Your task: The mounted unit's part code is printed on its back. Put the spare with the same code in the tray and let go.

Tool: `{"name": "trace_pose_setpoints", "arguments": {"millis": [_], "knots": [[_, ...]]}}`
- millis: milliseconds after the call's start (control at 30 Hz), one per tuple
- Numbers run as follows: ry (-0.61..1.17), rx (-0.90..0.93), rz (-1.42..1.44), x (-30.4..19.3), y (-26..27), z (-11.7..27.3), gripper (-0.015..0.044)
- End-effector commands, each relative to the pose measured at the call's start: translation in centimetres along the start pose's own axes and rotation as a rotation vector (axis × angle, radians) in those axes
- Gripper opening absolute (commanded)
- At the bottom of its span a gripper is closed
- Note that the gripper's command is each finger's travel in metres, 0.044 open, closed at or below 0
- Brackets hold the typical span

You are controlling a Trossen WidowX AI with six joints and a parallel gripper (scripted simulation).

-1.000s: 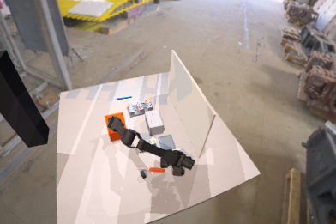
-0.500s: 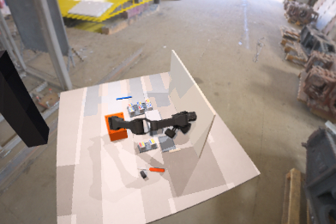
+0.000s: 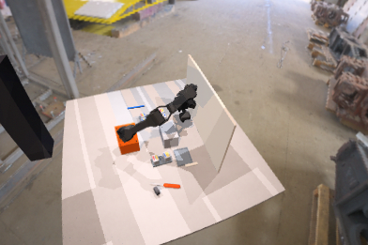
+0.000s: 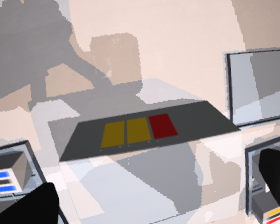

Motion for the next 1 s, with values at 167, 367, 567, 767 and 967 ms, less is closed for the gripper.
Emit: {"name": "trace_pose_setpoints", "arguments": {"millis": [167,367,567,767,967], "knots": [[-0.009,-0.035,0.053,0.0,0.3,0.3,0.044],[-0.009,-0.035,0.053,0.0,0.3,0.3,0.044],[-0.008,-0.034,0.072,-0.1,0.6,0.2,0.044],[-0.005,-0.022,0.662,-2.1,9.5,-1.4,0.044],[-0.001,-0.02,1.123,-4.9,15.9,-3.3,0.044]]}}
Point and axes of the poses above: the point midway between the two fingers, 35 mm back from their tips, its own z axis back along the fingers, its own y axis across the jaws, x = y × z, the point moved 4 cm from there along z, back along the fingers
